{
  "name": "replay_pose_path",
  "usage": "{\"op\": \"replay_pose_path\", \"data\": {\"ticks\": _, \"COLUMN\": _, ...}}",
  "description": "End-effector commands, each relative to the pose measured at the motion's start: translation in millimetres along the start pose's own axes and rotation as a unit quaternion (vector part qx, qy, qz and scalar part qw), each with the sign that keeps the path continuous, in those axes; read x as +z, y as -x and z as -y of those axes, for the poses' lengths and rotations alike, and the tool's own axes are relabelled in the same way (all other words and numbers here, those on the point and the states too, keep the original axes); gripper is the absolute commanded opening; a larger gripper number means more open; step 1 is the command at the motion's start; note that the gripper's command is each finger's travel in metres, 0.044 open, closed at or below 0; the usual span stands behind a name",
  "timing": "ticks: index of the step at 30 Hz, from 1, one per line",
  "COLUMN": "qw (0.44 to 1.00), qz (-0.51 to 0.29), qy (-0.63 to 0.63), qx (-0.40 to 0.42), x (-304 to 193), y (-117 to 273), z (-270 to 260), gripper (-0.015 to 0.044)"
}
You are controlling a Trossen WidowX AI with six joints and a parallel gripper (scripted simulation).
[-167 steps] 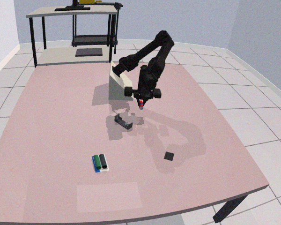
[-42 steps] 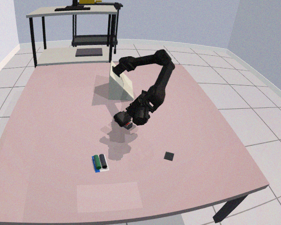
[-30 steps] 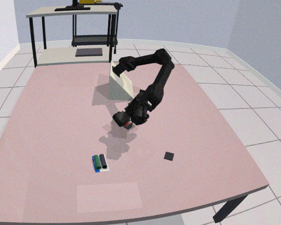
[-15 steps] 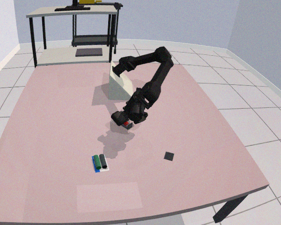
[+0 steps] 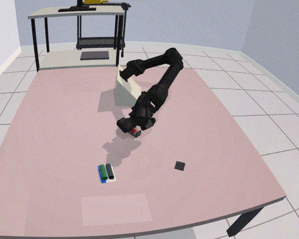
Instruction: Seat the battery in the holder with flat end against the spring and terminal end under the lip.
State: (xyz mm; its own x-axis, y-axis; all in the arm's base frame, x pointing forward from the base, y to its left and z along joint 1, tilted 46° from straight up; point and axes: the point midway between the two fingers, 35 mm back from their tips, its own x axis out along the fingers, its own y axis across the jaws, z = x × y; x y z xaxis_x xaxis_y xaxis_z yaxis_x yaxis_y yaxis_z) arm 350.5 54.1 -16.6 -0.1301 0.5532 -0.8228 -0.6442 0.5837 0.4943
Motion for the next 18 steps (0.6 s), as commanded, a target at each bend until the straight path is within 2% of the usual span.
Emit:
{"op": "replay_pose_path", "data": {"ticks": 1, "qw": 1.0, "qz": 0.025, "qy": 0.005, "qx": -0.004, "x": 6.2, "y": 0.1, "z": 1.3, "gripper": 0.0068}}
{"op": "replay_pose_path", "data": {"ticks": 18, "qw": 0.997, "qz": 0.075, "qy": 0.003, "qx": -0.002, "x": 3.1, "y": -1.4, "z": -0.7, "gripper": 0.0068}}
